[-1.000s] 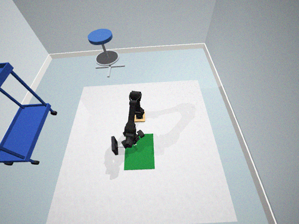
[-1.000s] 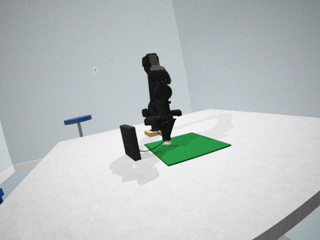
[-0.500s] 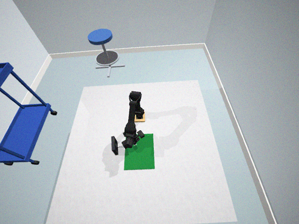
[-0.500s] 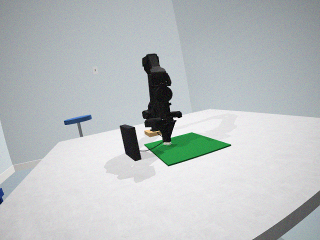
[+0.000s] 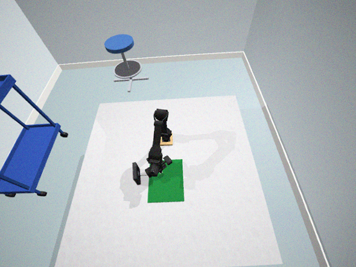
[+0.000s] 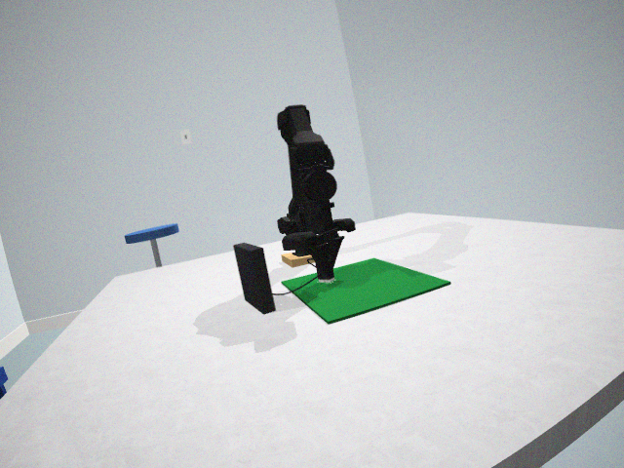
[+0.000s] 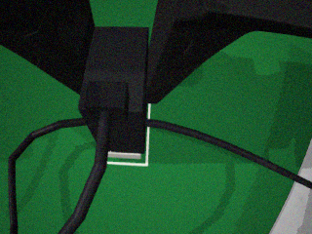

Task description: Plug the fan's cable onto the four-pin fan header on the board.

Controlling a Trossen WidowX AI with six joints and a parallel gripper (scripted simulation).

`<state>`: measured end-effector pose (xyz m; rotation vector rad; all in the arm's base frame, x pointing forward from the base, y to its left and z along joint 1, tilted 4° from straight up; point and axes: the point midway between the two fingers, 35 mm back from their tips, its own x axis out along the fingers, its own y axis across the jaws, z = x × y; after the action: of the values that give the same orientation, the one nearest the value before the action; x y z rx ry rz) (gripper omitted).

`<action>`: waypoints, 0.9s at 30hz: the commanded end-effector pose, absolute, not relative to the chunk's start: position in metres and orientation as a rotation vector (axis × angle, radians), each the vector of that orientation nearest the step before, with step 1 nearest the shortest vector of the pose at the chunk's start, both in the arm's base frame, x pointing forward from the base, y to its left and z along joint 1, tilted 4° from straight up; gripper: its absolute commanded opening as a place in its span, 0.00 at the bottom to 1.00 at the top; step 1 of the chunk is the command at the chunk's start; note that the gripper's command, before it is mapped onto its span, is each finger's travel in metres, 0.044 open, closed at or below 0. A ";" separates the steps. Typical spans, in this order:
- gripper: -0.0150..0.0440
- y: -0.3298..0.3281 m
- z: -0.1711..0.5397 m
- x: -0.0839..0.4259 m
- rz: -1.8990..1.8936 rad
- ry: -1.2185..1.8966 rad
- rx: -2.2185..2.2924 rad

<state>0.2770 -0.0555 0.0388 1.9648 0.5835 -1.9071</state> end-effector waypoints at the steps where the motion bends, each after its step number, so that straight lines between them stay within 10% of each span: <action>1: 0.48 -0.056 0.039 0.277 -1.906 0.583 1.965; 6: 0.69 -0.056 0.039 0.277 -1.906 0.583 1.965; 27: 0.69 0.014 0.102 0.359 -1.904 0.589 1.975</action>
<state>0.3379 -0.0140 0.1015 1.9780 0.5770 -1.9022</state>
